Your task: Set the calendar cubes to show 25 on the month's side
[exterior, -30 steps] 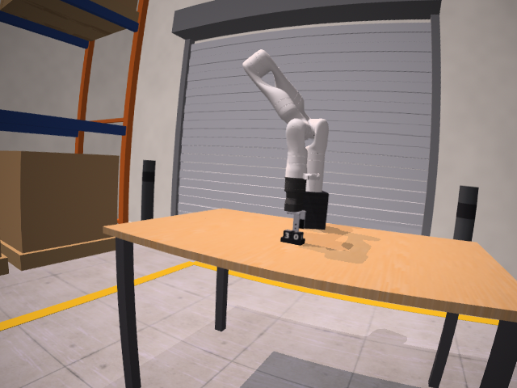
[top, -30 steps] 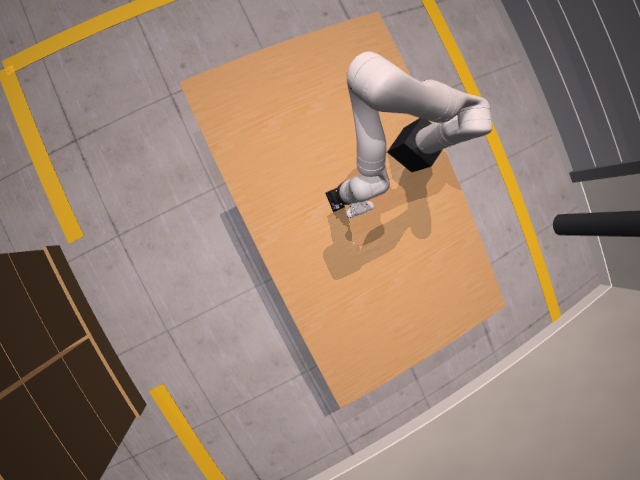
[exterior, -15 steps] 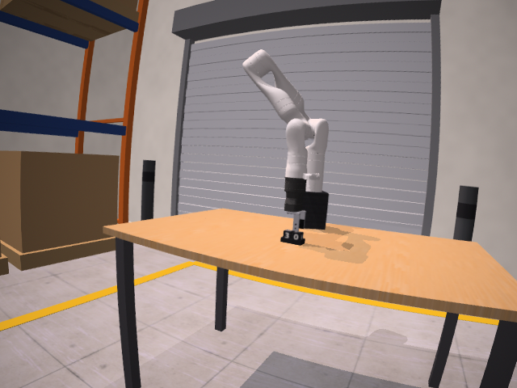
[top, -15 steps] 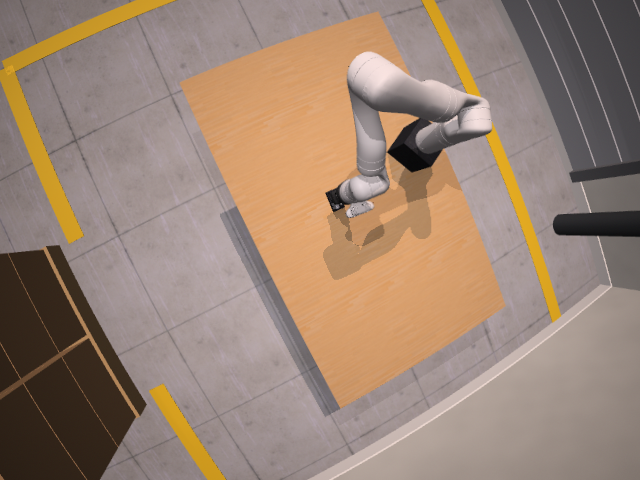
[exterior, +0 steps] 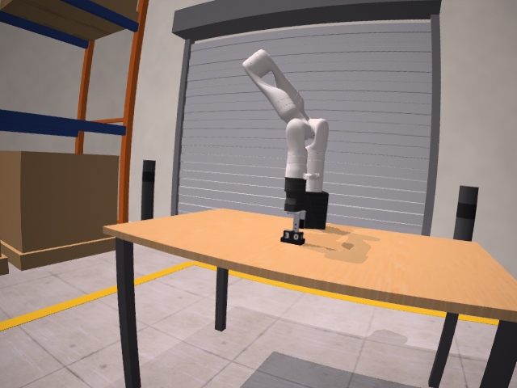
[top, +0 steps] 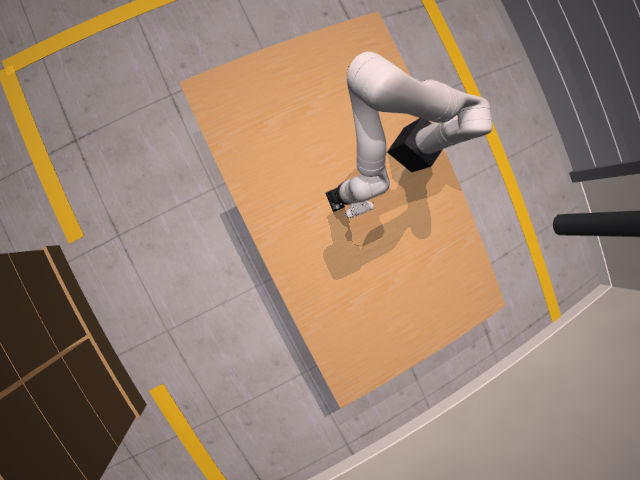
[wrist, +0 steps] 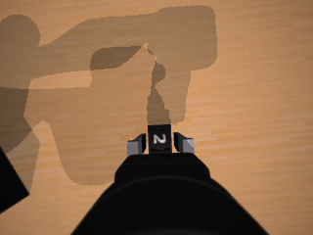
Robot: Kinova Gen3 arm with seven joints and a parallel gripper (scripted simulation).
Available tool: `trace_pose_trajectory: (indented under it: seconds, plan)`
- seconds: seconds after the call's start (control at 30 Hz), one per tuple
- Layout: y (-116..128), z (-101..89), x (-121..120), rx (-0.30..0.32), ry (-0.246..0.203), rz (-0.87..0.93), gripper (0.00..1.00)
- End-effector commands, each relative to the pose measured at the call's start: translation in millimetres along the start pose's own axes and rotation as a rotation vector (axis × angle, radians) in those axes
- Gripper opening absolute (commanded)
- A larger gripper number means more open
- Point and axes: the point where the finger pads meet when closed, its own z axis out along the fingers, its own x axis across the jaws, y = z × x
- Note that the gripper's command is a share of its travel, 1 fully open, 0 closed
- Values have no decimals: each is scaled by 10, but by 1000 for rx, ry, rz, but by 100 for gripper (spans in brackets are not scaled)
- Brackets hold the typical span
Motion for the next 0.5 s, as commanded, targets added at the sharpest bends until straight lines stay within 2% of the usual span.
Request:
trace_pose_trajectory:
  seconds: [0.0,0.47]
  plan:
    - [-1,-5,5,0,1,0,90]
    - [-1,12,6,0,1,0,90]
